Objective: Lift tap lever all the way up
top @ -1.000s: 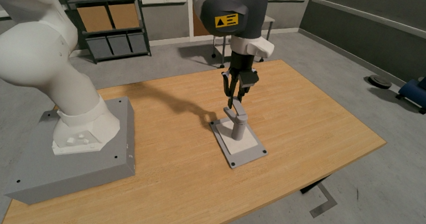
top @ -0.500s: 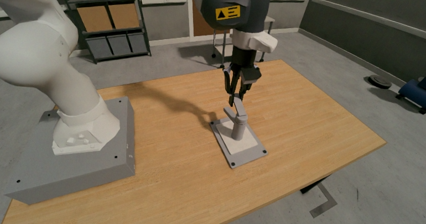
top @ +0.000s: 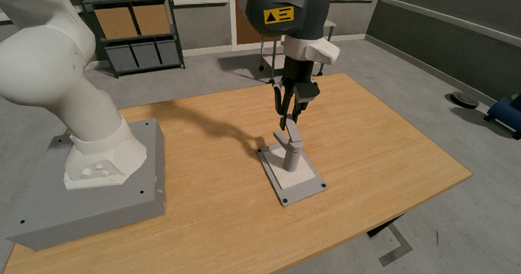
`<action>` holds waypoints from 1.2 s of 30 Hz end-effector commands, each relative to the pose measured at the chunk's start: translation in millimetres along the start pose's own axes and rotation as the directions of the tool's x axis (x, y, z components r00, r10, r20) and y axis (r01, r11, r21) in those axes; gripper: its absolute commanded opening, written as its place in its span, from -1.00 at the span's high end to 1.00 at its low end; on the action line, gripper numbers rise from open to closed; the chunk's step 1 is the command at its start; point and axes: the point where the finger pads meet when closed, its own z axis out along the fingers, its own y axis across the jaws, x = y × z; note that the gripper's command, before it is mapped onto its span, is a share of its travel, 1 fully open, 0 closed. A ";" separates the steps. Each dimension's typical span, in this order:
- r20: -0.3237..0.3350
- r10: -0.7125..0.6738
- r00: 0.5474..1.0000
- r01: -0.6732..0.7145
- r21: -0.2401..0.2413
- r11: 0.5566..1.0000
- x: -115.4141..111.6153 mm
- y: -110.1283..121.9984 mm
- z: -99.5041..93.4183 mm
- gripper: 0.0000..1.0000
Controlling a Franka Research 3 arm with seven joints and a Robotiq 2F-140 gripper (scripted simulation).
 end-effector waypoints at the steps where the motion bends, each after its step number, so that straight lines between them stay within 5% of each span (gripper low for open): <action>1: -0.001 0.004 1.000 -0.004 0.001 1.000 4.1 -0.3 -5.7 0.80; 36: -0.001 0.004 1.000 -0.004 0.001 1.000 9.5 -0.2 -12.8 0.80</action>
